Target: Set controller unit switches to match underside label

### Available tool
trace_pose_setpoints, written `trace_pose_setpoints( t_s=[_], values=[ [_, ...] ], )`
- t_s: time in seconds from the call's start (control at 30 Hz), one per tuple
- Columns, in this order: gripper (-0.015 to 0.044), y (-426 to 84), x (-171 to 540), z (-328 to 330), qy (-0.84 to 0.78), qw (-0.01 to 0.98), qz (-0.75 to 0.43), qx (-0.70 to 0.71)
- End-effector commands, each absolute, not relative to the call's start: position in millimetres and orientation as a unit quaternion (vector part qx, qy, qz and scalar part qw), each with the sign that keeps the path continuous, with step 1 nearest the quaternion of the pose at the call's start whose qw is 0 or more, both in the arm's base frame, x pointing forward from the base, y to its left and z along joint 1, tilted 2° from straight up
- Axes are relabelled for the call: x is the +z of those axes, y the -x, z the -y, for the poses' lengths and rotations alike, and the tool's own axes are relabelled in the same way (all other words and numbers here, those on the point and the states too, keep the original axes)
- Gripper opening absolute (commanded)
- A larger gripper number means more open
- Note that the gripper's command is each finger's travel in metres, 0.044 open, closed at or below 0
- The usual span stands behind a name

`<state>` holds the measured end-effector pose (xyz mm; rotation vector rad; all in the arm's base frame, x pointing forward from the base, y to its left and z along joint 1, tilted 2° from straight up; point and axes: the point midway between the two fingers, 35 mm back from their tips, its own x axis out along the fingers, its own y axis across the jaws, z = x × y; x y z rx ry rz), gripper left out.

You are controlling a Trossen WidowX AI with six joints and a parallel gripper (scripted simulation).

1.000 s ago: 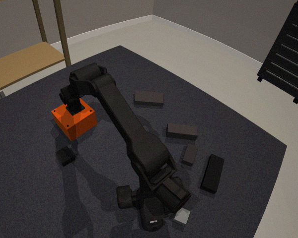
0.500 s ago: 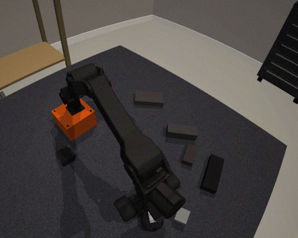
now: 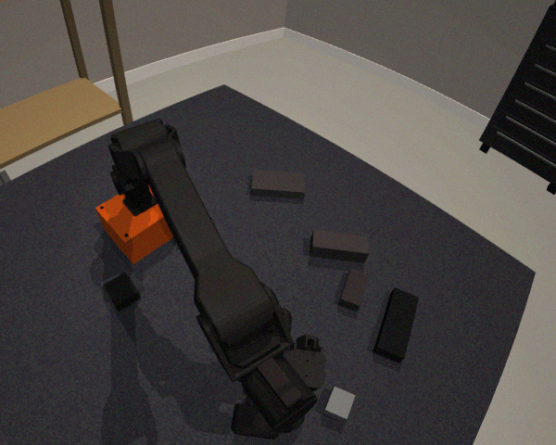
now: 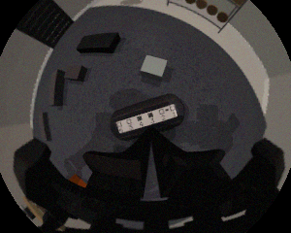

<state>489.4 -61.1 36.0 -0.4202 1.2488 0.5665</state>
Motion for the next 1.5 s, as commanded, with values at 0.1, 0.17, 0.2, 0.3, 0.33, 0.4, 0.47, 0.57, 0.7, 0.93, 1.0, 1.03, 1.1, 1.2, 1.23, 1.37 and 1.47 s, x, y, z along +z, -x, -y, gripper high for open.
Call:
trace_pose_setpoints(
  t_s=[0.1, 0.17, 0.2, 0.3, 0.33, 0.4, 0.47, 0.57, 0.7, 0.93, 1.0, 1.03, 1.1, 1.2, 1.23, 1.37, 1.47],
  values=[
    [0.0000, -489.0, 47.6, 67.2, 0.294, 0.729, -0.504, 0.357],
    [0.0000, -489.0, 47.6, 67.2, 0.294, 0.729, -0.504, 0.357],
    [0.0000, -489.0, 47.6, 67.2, 0.294, 0.729, -0.504, 0.357],
    [0.0000, -489.0, 47.0, 67.5, 0.293, 0.730, -0.506, 0.355],
    [0.0000, -488.9, 45.4, 68.3, 0.289, 0.731, -0.510, 0.351],
    [0.0000, -488.9, 44.8, 68.6, 0.287, 0.731, -0.511, 0.349],
    [0.0000, -488.9, 44.8, 68.6, 0.287, 0.731, -0.511, 0.349],
    [0.0000, -488.9, 44.8, 68.6, 0.287, 0.731, -0.511, 0.349],
    [0.0000, -488.9, 44.8, 68.6, 0.287, 0.731, -0.511, 0.349],
    [0.0131, -495.0, 44.2, 69.3, 0.242, 0.745, -0.544, 0.301],
    [0.0184, -499.7, 43.7, 69.7, 0.205, 0.755, -0.566, 0.260],
    [0.0210, -502.0, 43.5, 69.9, 0.186, 0.759, -0.576, 0.238],
    [0.0263, -506.5, 43.1, 70.2, 0.149, 0.767, -0.594, 0.195],
    [0.0341, -513.1, 42.6, 70.6, 0.092, 0.774, -0.614, 0.127],
    [0.0367, -515.2, 42.5, 70.6, 0.073, 0.776, -0.618, 0.104],
    [0.0440, -523.3, 42.0, 70.6, -0.002, 0.778, -0.629, 0.010],
    [0.0440, -529.0, 41.7, 70.4, -0.059, 0.775, -0.627, -0.061]
  ],
)
